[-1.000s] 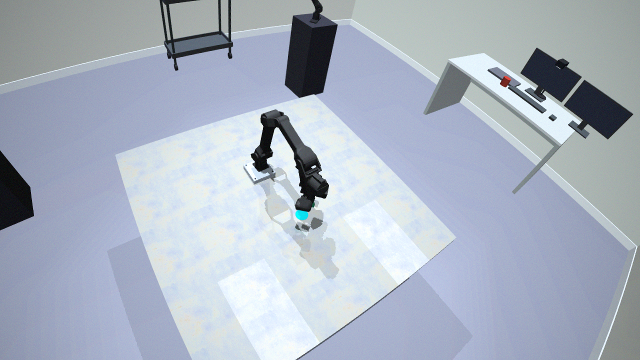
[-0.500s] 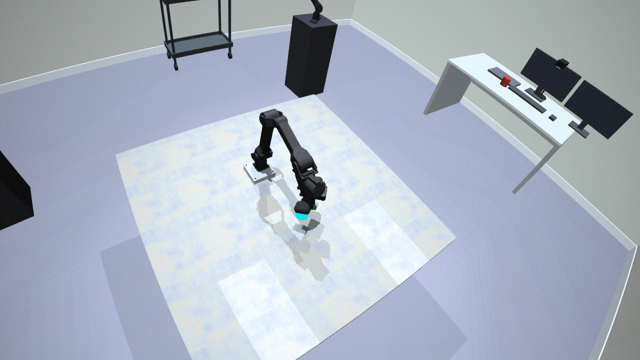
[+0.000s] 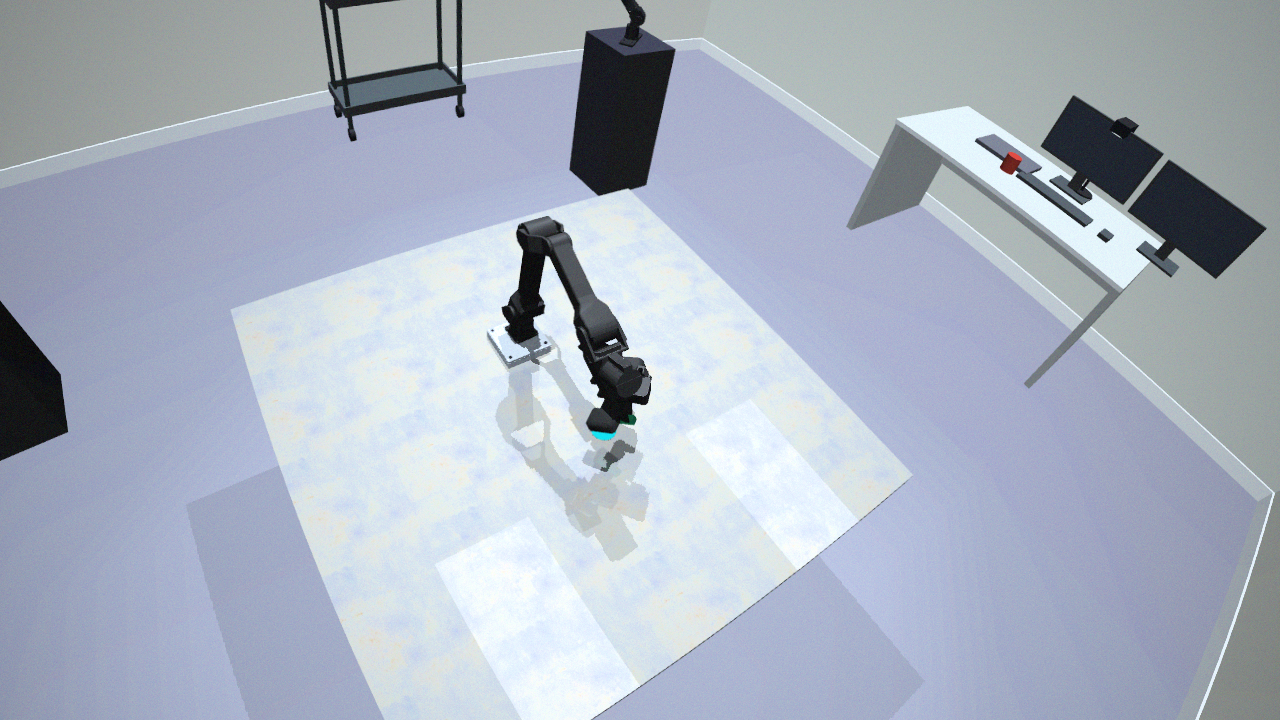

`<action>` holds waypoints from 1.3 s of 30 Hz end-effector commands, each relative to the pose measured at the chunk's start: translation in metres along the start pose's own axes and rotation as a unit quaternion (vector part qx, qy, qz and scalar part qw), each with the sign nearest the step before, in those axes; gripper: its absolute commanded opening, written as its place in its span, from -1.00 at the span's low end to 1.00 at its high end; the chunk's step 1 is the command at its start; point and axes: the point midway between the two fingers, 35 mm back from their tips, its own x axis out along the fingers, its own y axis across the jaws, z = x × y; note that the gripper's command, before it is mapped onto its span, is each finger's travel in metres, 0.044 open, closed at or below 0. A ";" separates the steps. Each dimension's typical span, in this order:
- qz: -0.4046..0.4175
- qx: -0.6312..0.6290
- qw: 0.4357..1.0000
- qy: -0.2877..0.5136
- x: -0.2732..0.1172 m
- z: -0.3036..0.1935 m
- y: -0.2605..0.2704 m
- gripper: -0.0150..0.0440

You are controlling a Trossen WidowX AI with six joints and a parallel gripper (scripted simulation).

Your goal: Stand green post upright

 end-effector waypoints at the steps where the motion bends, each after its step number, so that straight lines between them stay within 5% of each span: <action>1: 0.004 0.006 1.000 -0.015 0.002 -0.001 -0.001 -0.42; 39: 0.014 0.030 0.989 -0.146 0.007 0.003 -0.015 -0.42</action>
